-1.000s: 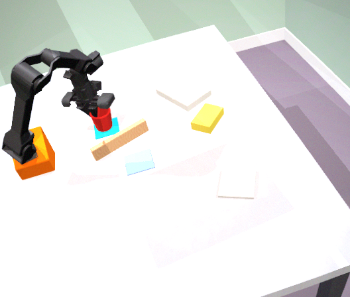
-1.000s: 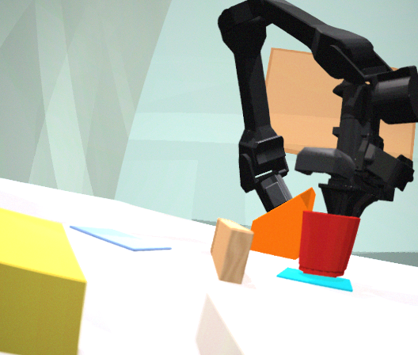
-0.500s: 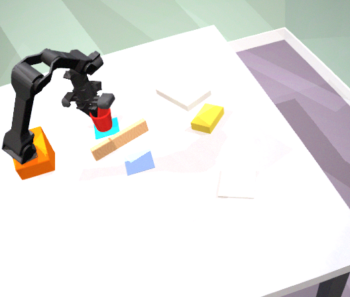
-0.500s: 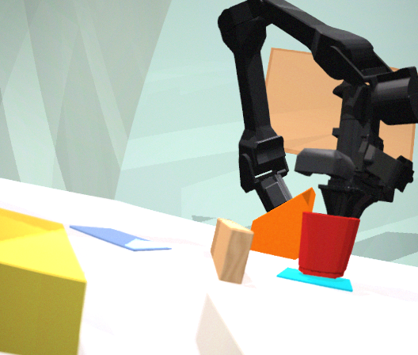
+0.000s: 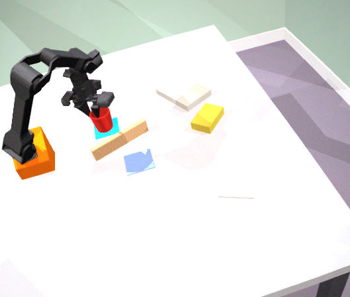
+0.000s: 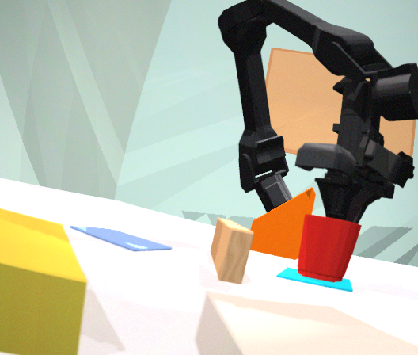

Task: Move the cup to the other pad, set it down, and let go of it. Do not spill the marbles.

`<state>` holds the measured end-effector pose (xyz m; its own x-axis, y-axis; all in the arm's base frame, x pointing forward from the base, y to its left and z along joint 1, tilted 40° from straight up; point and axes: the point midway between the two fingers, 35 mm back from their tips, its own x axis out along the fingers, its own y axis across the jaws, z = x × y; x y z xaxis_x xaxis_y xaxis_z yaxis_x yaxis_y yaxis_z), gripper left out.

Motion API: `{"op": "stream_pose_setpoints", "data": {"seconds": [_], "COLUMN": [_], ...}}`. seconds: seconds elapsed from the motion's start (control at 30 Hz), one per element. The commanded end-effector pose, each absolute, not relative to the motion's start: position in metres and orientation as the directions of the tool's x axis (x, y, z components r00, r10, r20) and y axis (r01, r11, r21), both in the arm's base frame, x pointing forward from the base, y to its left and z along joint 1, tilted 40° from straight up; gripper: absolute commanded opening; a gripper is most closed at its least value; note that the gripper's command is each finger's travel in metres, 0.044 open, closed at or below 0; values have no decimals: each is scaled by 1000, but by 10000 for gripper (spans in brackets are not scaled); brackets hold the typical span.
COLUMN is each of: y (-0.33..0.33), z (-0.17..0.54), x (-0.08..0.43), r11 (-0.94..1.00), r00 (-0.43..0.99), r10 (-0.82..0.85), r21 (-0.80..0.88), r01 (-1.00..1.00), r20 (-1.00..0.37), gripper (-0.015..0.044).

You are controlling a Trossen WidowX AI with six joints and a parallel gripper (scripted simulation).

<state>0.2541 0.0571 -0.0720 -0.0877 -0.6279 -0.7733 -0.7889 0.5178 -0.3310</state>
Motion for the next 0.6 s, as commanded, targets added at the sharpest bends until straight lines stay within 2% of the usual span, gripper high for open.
{"op": "stream_pose_setpoints", "data": {"seconds": [0.0,0.57], "y": [62,77], "z": [-68,-49], "x": [255,258], "r11": [522,520], "r00": [-88,-88], "r10": [-625,-626], "r21": [-331,-330], "r01": [-786,-788], "r20": [-776,-775], "gripper": [128,128]}}
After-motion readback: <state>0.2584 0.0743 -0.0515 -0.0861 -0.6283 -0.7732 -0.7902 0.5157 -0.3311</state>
